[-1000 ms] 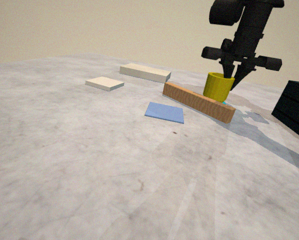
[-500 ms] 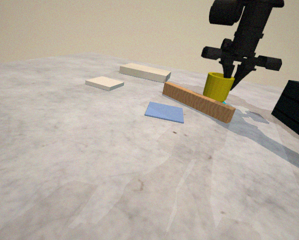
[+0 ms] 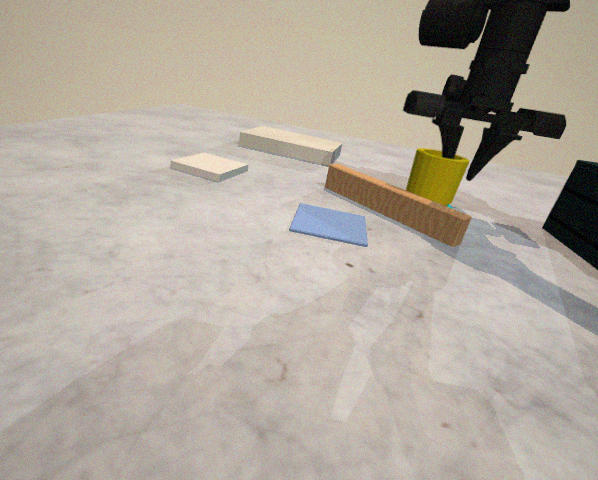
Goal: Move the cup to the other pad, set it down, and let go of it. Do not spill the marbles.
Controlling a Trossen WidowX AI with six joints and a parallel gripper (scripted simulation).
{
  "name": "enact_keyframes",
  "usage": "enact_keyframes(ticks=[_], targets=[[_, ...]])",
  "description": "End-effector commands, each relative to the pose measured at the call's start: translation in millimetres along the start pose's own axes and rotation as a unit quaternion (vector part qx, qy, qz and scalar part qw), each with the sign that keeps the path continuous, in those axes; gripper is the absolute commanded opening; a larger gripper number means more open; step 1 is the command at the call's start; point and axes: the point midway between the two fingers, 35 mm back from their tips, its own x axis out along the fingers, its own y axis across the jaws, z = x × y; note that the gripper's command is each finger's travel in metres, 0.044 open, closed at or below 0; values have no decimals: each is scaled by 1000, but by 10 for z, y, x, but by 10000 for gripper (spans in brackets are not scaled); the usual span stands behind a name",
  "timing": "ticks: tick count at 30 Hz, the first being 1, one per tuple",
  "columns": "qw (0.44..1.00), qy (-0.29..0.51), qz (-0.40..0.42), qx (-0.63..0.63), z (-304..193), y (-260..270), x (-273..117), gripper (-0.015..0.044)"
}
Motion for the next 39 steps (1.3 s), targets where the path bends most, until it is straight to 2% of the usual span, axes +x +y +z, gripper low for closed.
enact_keyframes(ticks=[1, 34, 39], targets=[[1000, -2, 3, 0, 10, 17, -58, 146], [1000, -1, 4, -2, 6, -17, -475, 146], [1000, 0, 0, 0, 4, -22, -435, 278]])
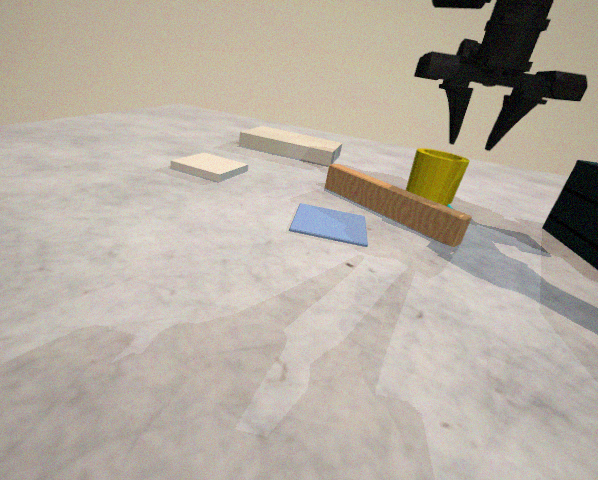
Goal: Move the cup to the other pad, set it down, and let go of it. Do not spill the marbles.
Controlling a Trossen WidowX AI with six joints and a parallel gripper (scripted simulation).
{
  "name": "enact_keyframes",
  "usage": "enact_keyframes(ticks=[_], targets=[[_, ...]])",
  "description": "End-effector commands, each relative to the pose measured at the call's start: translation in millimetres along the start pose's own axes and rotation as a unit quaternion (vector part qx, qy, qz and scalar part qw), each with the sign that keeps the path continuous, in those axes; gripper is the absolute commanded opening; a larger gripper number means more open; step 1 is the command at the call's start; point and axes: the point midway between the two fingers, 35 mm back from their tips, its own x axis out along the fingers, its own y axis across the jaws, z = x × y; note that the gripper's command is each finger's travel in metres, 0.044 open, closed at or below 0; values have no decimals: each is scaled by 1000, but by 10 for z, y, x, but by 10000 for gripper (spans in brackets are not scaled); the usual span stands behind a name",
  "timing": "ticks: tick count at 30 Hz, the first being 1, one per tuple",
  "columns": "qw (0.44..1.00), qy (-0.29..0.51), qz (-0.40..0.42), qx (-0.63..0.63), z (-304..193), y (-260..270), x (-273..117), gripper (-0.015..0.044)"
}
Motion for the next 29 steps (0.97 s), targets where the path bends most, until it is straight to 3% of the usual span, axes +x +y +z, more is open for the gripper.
enact_keyframes(ticks=[1, 6, 21, 29], targets=[[1000, 0, 0, 0, 0, 0, 5, 304], [1000, 0, 0, 0, 3, 4, -34, 435], [1000, 0, 3, -1, 9, -3, -620, 440], [1000, -2, 2, 0, 15, -7, -609, 440]])
